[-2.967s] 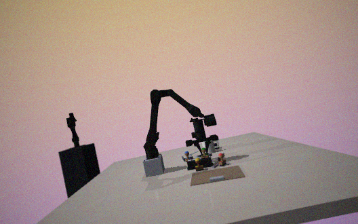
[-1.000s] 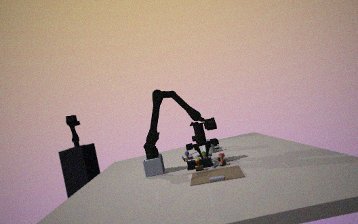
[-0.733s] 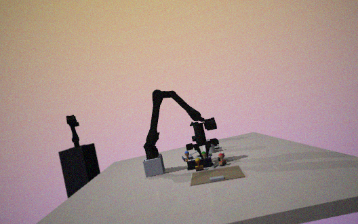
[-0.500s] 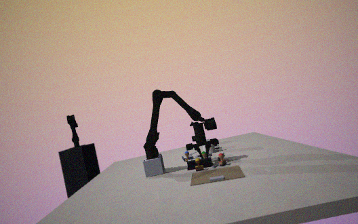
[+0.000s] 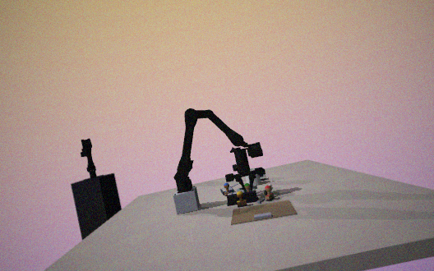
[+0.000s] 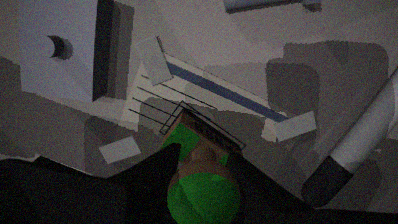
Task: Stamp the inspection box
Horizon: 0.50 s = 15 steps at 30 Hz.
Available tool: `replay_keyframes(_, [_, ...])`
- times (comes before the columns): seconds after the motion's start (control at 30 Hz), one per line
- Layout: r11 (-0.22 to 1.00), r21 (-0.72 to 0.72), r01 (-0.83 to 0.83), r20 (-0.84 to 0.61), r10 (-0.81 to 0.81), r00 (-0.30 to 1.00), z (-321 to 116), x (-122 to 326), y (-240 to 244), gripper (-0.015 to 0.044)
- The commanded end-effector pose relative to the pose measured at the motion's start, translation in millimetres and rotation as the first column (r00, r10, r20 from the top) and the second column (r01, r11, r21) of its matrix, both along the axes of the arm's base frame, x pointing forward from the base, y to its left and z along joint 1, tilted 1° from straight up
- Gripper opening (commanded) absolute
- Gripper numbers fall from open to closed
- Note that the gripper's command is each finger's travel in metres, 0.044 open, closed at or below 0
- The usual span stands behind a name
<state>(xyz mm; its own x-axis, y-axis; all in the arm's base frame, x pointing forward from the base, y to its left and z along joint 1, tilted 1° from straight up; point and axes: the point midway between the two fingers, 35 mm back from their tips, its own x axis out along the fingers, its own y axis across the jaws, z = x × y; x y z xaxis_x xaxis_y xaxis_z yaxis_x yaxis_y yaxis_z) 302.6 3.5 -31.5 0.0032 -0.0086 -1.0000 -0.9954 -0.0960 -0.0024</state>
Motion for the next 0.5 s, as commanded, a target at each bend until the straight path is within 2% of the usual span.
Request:
replay_keyframes(0.0, [1.000, 0.001, -0.004, 0.004, 0.004, 1.000, 1.0, 0.6, 0.0, 0.0000])
replay_keyframes(0.47, [1.000, 0.001, -0.004, 0.004, 0.004, 1.000, 7.8, 0.6, 0.1, 0.0000])
